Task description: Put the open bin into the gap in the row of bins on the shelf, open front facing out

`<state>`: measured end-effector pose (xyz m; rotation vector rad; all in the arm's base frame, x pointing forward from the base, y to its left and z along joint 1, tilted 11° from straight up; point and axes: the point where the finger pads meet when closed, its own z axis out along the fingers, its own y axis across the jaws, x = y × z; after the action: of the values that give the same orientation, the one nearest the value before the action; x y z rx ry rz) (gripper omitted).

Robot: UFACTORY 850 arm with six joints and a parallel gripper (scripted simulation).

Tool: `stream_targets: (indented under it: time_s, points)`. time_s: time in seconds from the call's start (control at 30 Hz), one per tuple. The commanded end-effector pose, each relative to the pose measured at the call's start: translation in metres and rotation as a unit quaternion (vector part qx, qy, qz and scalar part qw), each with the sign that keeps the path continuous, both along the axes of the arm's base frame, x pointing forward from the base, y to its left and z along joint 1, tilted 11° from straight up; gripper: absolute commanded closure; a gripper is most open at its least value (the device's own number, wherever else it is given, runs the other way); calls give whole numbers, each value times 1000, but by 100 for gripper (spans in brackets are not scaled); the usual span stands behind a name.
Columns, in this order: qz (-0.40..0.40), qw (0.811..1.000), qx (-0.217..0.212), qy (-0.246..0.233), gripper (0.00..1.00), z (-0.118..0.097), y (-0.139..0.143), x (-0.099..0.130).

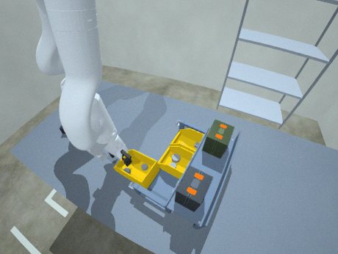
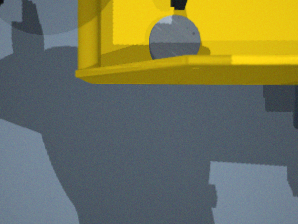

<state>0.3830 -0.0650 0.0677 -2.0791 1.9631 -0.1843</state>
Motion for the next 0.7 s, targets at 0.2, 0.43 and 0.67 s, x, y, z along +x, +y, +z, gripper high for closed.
stream_targets:
  time_s: [0.2,0.43,0.67]
  points:
    - [0,1000,0,-1,0,0,0,1]
    - [0,1000,0,-1,100,0,0,1]
    - [0,1000,0,-1,100,0,0,1]
